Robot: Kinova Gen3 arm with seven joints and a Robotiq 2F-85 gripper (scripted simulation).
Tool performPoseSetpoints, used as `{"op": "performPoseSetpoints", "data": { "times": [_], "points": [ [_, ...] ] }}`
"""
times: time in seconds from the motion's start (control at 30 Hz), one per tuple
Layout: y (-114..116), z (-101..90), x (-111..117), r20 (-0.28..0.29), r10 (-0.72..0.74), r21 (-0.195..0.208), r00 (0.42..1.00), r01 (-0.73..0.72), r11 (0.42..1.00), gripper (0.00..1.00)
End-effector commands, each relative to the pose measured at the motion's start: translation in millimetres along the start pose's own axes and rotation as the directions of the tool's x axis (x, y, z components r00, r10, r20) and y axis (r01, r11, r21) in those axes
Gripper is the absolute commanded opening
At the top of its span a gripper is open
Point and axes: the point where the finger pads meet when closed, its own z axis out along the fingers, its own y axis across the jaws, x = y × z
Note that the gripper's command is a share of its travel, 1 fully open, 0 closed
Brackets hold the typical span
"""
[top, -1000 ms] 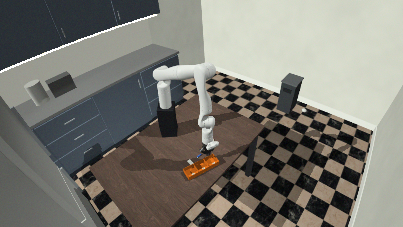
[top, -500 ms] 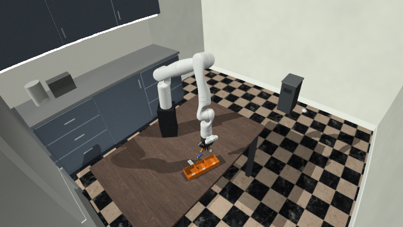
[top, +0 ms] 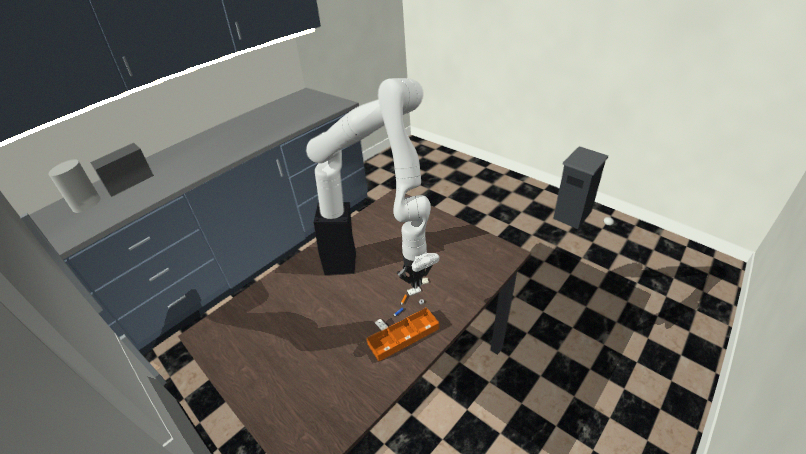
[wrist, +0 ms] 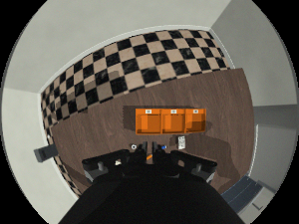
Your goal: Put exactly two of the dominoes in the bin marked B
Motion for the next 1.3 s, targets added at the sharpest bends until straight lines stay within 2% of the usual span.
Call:
{"op": "performPoseSetpoints", "data": {
  "times": [0.0, 0.13, 0.17, 0.2, 0.27, 0.33, 0.53, 0.63, 0.77, 0.83, 1.07, 1.23, 1.27],
  "points": [
    [-2, -2.7, 2, -0.005, -0.003, 0.003, 1.000, 0.003, 1.000, 0.09],
    [-2, -2.7, 2, -0.005, -0.003, 0.003, 1.000, 0.003, 1.000, 0.09],
    [-5, 2.8, -4, -0.005, -0.053, 0.002, 0.999, 0.053, 0.999, 0.41],
    [-7, 8.3, -10, -0.006, -0.103, 0.002, 0.995, 0.103, 0.995, 0.41],
    [-7, 8.3, -10, -0.006, -0.103, 0.002, 0.995, 0.103, 0.995, 0.41],
    [-12, 19.3, -22, -0.006, -0.201, 0.001, 0.979, 0.201, 0.979, 0.41],
    [-26, 52.2, -56, -0.006, -0.482, 0.000, 0.876, 0.482, 0.876, 0.41],
    [-34, 68.6, -74, -0.006, -0.607, -0.001, 0.794, 0.607, 0.794, 0.41],
    [-43, 90.5, -97, -0.005, -0.753, -0.002, 0.658, 0.753, 0.658, 0.41],
    [-43, 90.5, -97, -0.005, -0.753, -0.002, 0.658, 0.753, 0.658, 0.41],
    [-60, 128.9, -138, -0.004, -0.933, -0.004, 0.360, 0.933, 0.360, 0.41],
    [-60, 129.4, -138, -0.003, -0.993, -0.004, 0.118, 0.993, 0.118, 0.41],
    [-60, 129.4, -139, -0.003, -0.995, -0.005, 0.097, 0.995, 0.097, 0.41]
  ]
}}
